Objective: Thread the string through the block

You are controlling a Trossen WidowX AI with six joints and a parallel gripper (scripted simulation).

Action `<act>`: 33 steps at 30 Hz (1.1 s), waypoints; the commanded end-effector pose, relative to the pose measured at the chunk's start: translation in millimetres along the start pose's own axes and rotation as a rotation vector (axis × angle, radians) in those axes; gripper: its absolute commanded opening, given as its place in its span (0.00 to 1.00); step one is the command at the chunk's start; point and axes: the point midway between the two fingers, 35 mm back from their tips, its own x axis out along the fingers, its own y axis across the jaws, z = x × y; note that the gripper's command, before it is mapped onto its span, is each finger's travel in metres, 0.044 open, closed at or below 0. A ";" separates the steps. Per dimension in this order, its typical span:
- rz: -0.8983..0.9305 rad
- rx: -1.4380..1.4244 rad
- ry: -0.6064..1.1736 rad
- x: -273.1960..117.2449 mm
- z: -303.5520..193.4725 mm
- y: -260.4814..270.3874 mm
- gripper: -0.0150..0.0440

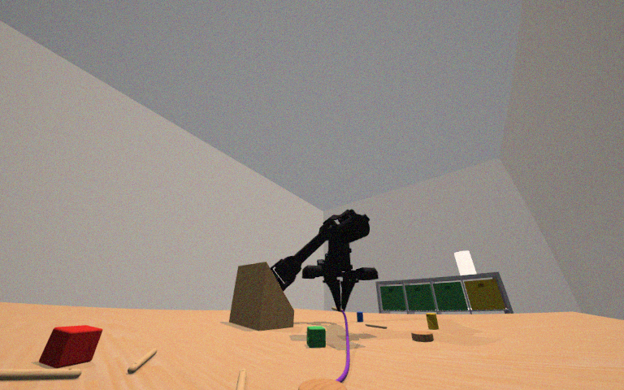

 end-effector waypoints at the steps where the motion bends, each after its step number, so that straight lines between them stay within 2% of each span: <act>1: -0.001 -0.014 0.014 -9.4 -1.2 -2.3 0.25; 15: -0.002 0.022 0.002 -6.6 -0.5 -0.4 0.25; 33: -0.005 0.643 0.003 -9.5 -18.4 -7.2 0.25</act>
